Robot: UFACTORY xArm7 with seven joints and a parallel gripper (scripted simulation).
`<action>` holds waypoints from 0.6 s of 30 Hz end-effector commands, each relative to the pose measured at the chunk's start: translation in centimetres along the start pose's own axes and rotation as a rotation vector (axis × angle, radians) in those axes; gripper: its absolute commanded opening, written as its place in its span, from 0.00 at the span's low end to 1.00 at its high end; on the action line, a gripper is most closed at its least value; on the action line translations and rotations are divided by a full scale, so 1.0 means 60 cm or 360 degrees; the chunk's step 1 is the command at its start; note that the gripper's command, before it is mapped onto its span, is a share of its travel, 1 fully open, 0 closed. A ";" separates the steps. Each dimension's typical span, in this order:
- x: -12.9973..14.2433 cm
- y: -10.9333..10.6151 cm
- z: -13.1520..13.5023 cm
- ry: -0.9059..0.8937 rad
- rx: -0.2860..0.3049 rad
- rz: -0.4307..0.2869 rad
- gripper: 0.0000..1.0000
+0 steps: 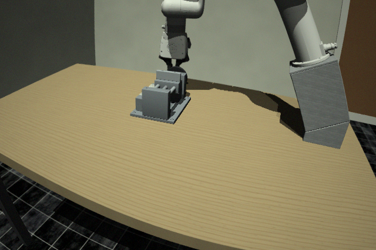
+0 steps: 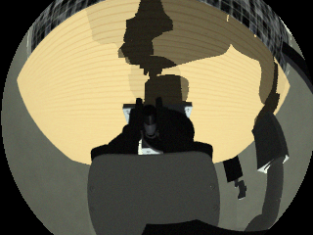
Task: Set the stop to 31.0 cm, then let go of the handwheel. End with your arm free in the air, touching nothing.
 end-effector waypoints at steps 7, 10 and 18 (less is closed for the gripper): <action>-0.002 -0.021 0.016 0.0002 0.0008 0.0003 0.06; -0.002 -0.025 0.022 0.0002 0.0008 0.0003 0.06; -0.003 -0.030 0.042 0.0002 0.0008 0.0003 0.06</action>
Point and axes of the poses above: the point where the finger pads meet when closed, its own y axis out along the fingers, its own z axis across the jaws, x = y × z, the point moved 5 cm from there along -y, back along the fingers, and after that the axes turned 3 degrees about y, right-handed, at the moved point
